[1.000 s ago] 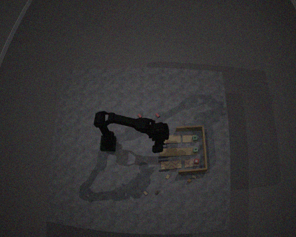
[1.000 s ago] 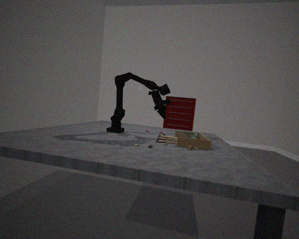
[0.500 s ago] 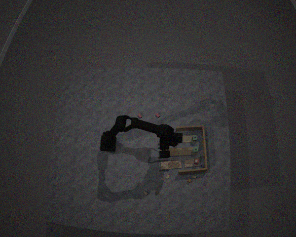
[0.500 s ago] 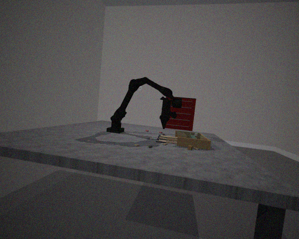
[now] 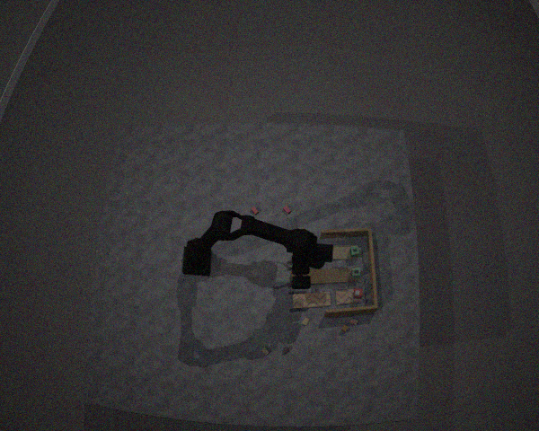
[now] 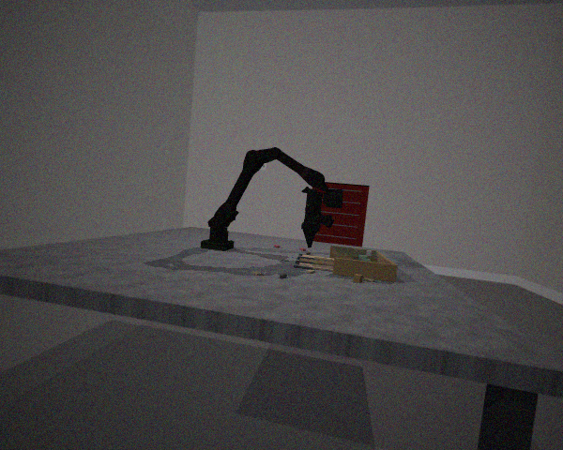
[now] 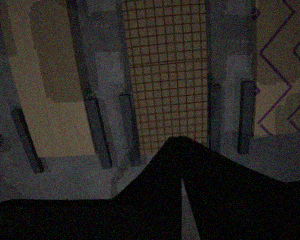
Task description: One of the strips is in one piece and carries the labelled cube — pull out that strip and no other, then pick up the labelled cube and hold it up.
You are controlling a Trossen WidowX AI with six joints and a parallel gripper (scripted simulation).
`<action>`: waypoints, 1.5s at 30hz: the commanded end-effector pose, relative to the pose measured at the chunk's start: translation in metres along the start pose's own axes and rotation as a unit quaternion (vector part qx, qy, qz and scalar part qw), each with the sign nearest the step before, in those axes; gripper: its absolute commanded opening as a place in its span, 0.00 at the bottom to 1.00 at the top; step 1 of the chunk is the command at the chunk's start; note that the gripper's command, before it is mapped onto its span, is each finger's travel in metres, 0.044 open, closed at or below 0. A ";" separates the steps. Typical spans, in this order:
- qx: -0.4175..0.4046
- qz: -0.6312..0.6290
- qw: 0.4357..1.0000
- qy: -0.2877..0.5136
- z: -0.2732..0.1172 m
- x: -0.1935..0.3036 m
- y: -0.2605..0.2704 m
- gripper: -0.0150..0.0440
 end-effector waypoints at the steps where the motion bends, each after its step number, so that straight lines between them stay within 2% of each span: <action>1: -0.002 -0.003 1.000 0.004 0.008 0.001 0.000 0.25; 25: -0.002 -0.003 1.000 0.004 0.047 0.003 -0.003 0.25; 45: -0.002 -0.003 1.000 0.004 0.049 0.004 -0.003 0.25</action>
Point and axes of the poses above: the point midway between the two fingers, 35 mm back from their tips, its own z axis out along the fingers, its own y axis across the jaws, x = y × z, the point moved 10 cm from there along -z, back along the fingers, and after that the axes turned 10 degrees about z, right-handed, at the moved point
